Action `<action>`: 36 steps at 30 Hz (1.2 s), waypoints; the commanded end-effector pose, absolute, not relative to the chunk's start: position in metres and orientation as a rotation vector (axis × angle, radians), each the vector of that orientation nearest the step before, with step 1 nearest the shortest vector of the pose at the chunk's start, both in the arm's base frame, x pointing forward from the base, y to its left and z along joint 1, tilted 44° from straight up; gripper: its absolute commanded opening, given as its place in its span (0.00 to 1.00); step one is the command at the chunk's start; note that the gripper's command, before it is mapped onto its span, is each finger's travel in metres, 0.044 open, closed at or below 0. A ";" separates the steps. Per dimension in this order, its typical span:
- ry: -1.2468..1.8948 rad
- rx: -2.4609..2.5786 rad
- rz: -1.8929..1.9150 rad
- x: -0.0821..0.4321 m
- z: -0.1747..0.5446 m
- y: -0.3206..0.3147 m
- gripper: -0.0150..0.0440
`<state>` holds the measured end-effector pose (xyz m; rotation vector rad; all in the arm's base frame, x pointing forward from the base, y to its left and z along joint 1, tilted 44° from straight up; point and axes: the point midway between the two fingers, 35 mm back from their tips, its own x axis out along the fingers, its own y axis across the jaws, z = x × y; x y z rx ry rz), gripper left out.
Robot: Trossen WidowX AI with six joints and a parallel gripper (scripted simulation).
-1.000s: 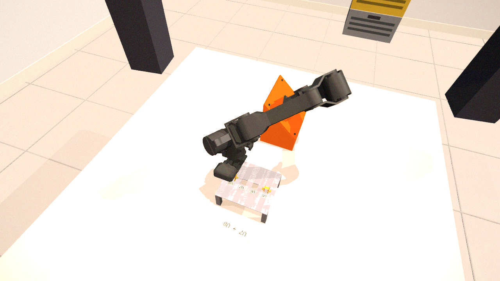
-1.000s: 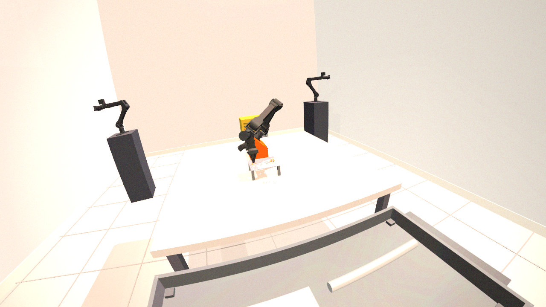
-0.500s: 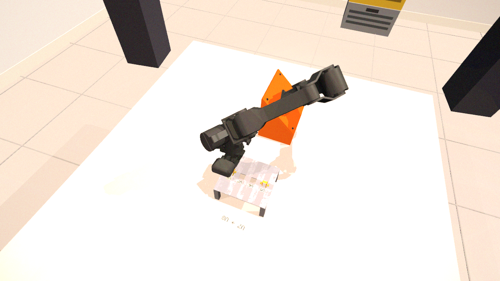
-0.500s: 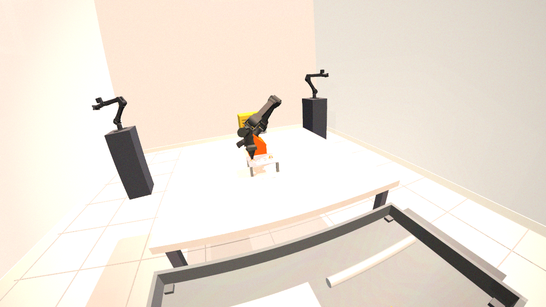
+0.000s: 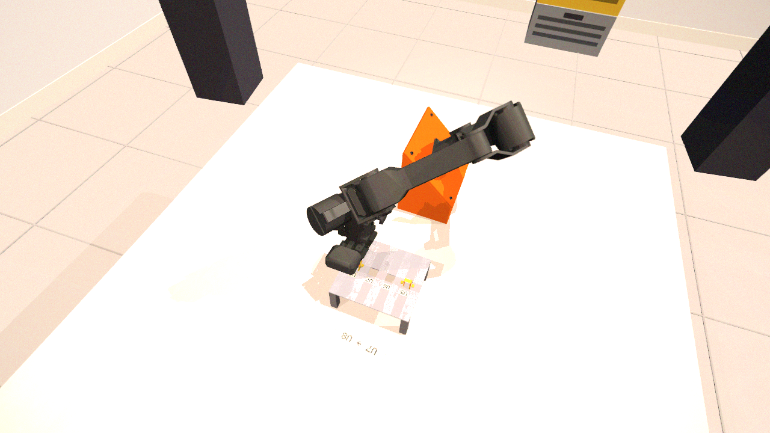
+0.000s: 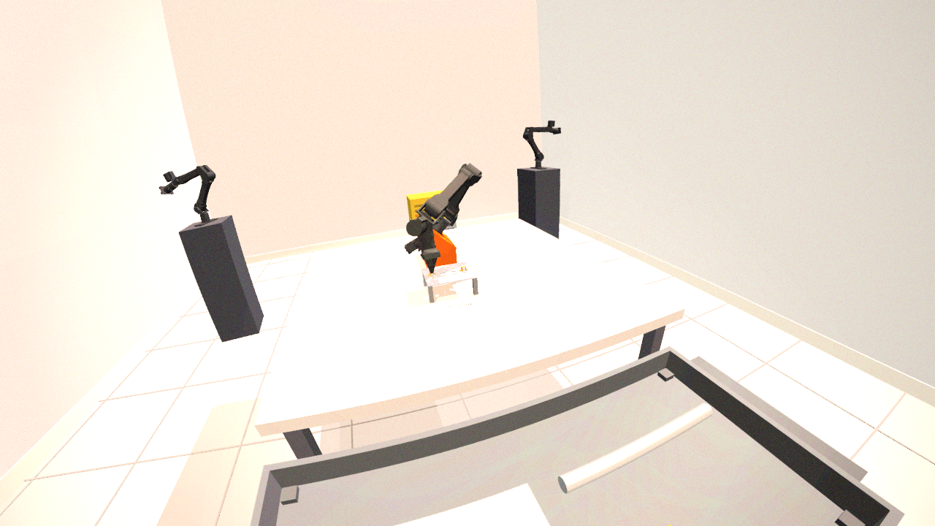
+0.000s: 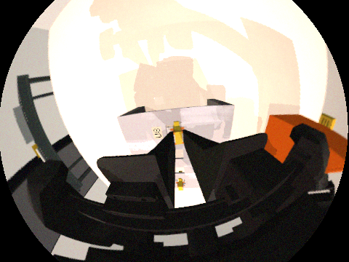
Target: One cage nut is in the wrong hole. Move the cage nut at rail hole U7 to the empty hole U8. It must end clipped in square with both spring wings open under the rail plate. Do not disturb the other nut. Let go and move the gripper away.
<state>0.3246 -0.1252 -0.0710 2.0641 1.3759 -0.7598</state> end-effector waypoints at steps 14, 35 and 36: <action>1.408 2.040 -0.769 0.327 -0.071 -0.126 0.30; 1.436 2.026 -0.779 0.328 -0.071 -0.127 0.30; 1.438 2.025 -0.780 0.328 -0.071 -0.127 0.30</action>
